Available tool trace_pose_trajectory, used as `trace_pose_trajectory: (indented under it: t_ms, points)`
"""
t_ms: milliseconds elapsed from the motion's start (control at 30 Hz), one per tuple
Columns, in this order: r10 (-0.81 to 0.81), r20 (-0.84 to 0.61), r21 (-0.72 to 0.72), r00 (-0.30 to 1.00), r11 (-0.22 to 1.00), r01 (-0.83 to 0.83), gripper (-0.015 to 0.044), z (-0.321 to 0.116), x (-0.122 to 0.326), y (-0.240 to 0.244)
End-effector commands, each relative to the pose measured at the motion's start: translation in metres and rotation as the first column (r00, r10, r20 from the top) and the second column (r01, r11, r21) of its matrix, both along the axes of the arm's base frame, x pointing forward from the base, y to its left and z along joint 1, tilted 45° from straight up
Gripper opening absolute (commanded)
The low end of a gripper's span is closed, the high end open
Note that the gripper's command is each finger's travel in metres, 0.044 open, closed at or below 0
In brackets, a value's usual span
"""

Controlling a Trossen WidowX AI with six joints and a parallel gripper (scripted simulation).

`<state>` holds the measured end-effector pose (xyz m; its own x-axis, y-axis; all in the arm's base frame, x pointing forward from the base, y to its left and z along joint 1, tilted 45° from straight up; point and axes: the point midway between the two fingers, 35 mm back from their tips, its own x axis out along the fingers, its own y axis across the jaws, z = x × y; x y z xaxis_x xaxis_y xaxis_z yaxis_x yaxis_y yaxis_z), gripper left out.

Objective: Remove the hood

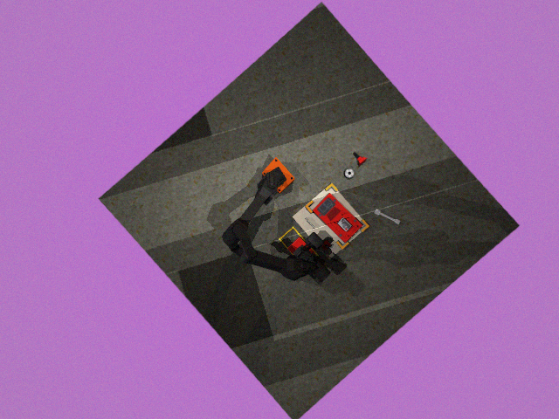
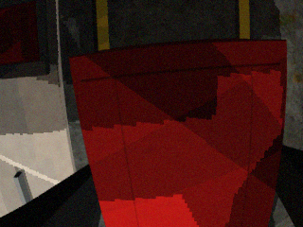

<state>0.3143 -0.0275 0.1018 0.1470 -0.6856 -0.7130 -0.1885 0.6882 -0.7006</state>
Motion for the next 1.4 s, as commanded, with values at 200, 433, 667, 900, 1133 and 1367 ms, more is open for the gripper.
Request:
trace_pose_trajectory:
  t_ms: [200, 433, 667, 900, 1133, 1367]
  points:
    - [0.005, 0.001, -0.005, 1.000, 1.000, -0.005, 0.0000, -0.004, 0.001, -0.005]
    - [0.005, 0.001, -0.006, 1.000, 1.000, -0.005, 0.0000, -0.008, 0.001, -0.009]
    - [0.005, 0.001, -0.007, 1.000, 1.000, -0.005, 0.0000, -0.011, 0.001, -0.012]
    - [0.005, 0.001, -0.007, 1.000, 1.000, -0.005, 0.0000, -0.013, 0.001, -0.014]
    - [0.005, 0.001, -0.007, 1.000, 1.000, -0.005, 0.0000, -0.015, 0.002, -0.016]
    - [0.005, 0.001, -0.007, 1.000, 1.000, -0.005, 0.0000, -0.017, 0.003, -0.019]
